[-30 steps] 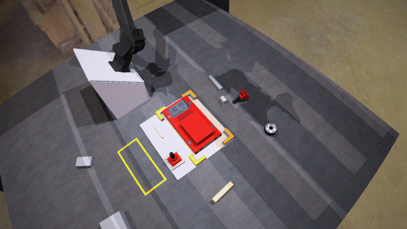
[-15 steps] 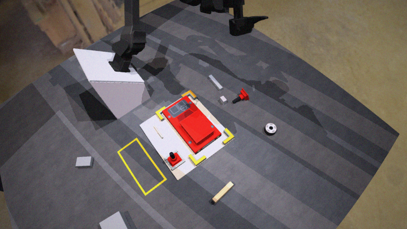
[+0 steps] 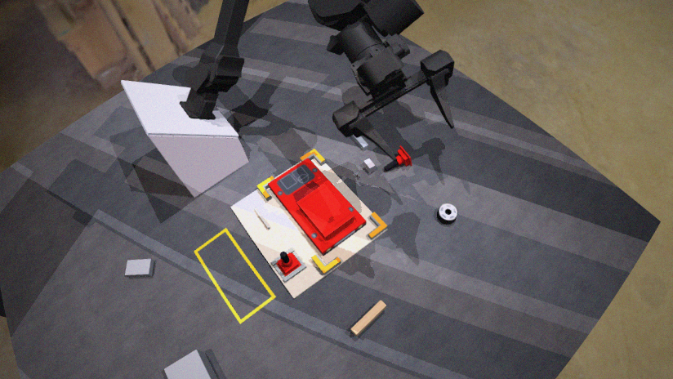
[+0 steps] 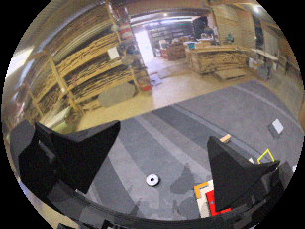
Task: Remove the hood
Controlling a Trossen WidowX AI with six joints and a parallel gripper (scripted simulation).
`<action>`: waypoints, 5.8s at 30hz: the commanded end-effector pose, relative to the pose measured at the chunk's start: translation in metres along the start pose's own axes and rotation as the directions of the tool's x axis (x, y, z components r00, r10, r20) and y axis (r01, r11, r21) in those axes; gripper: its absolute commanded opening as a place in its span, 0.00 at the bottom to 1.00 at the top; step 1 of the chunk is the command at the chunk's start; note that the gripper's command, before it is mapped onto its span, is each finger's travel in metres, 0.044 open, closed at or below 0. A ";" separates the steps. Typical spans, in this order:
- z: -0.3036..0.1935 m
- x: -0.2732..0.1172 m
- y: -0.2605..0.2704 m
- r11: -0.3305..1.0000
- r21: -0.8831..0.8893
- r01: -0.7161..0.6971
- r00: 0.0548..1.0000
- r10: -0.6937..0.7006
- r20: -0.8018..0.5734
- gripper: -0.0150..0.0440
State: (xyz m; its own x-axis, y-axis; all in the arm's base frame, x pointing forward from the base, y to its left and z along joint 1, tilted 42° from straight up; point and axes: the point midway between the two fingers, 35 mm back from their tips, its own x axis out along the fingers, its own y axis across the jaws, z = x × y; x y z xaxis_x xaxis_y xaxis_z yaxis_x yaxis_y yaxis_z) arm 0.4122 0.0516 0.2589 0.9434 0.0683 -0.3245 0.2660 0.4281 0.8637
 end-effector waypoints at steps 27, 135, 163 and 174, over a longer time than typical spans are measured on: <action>-0.093 -0.015 -0.181 0.896 -0.417 -0.153 0.324 -0.353 -0.878 1.00; -0.157 0.010 -0.204 0.897 -0.413 -0.154 0.324 -0.349 -0.879 1.00; -0.147 0.007 -0.200 0.894 -0.418 -0.160 0.327 -0.351 -0.877 0.25; -0.141 0.005 -0.198 0.894 -0.418 -0.159 0.327 -0.352 -0.877 0.25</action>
State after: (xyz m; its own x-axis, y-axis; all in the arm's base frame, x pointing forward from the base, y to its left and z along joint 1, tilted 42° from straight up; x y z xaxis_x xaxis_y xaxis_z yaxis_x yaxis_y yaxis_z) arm 0.3361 0.0969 0.0281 0.0359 0.6626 -0.7481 0.0118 0.7483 0.6633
